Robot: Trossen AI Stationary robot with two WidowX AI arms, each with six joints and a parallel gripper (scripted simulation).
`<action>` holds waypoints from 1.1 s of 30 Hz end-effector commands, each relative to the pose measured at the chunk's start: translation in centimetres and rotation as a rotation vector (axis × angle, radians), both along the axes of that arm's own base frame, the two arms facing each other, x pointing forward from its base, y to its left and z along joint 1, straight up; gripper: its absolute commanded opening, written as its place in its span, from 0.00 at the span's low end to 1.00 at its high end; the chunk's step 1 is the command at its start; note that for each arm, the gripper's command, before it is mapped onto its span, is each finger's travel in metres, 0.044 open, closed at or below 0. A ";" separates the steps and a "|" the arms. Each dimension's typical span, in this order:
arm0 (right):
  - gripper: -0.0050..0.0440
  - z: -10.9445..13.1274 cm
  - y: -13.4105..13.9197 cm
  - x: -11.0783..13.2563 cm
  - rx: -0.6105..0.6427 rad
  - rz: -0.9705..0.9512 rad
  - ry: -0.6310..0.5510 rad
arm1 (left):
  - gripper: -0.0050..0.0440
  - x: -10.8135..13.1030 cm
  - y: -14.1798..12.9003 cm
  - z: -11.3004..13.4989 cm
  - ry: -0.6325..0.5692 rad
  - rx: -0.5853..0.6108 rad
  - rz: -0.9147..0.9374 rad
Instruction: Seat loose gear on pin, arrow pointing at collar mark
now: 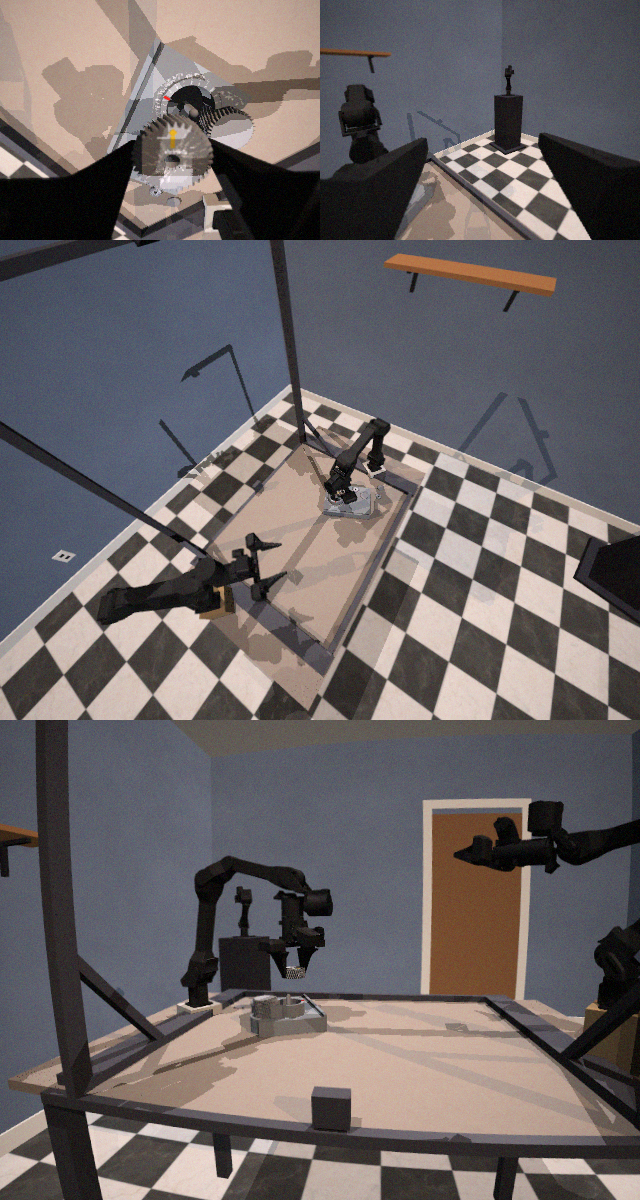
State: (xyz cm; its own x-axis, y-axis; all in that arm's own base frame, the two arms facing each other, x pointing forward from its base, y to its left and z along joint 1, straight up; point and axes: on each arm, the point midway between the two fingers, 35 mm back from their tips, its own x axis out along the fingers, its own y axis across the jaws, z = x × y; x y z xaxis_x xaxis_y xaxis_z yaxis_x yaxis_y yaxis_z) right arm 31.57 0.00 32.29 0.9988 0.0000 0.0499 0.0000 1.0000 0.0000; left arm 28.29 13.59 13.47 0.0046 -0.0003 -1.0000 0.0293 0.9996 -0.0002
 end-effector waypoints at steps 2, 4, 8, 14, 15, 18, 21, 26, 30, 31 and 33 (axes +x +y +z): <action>0.92 0.8 0.0 -0.2 0.000 0.000 -0.020 | 0.10 0.7 0.3 1.6 -0.050 0.017 0.162; 0.92 0.8 0.0 -0.2 0.000 0.000 -0.020 | 0.10 0.8 0.3 1.6 -0.052 0.014 0.249; 0.92 0.8 0.0 -0.2 0.000 0.000 -0.020 | 0.10 1.0 0.3 1.7 -0.055 0.009 0.424; 0.92 0.8 0.0 -0.2 0.000 0.000 -0.020 | 0.10 2.1 -2.2 -1.0 -0.061 0.010 0.359; 0.92 0.8 0.0 -0.2 0.000 0.000 -0.020 | 0.10 2.1 -2.2 -1.0 -0.061 0.010 0.359; 0.92 0.8 0.0 -0.2 0.000 0.000 -0.020 | 0.10 2.2 -2.5 -1.3 -0.059 0.009 0.358; 0.92 0.8 0.0 -0.2 0.000 0.000 -0.020 | 0.10 2.1 -2.8 -1.8 -0.052 0.008 0.360; 0.92 0.8 0.0 -0.2 0.000 0.000 -0.020 | 0.10 2.1 -3.1 -2.1 -0.050 0.008 0.360; 0.92 0.8 0.0 -0.2 0.000 0.000 -0.020 | 0.10 2.0 -3.1 -2.3 -0.041 0.006 0.359; 0.92 0.8 0.0 -0.2 0.000 0.000 -0.020 | 0.10 1.9 -3.2 -2.4 -0.038 0.006 0.360; 0.92 0.8 0.0 -0.2 0.000 0.000 -0.020 | 0.10 1.9 -3.2 -2.4 -0.038 0.006 0.360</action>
State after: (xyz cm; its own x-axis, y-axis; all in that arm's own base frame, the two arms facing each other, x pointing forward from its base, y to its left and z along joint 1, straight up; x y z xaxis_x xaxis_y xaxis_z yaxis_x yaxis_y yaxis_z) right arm 31.57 0.00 32.29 0.9988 0.0000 0.0499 0.0000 1.0000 0.0000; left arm 29.94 10.34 10.18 0.0093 0.0009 -1.0000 -0.3218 0.9468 -0.0021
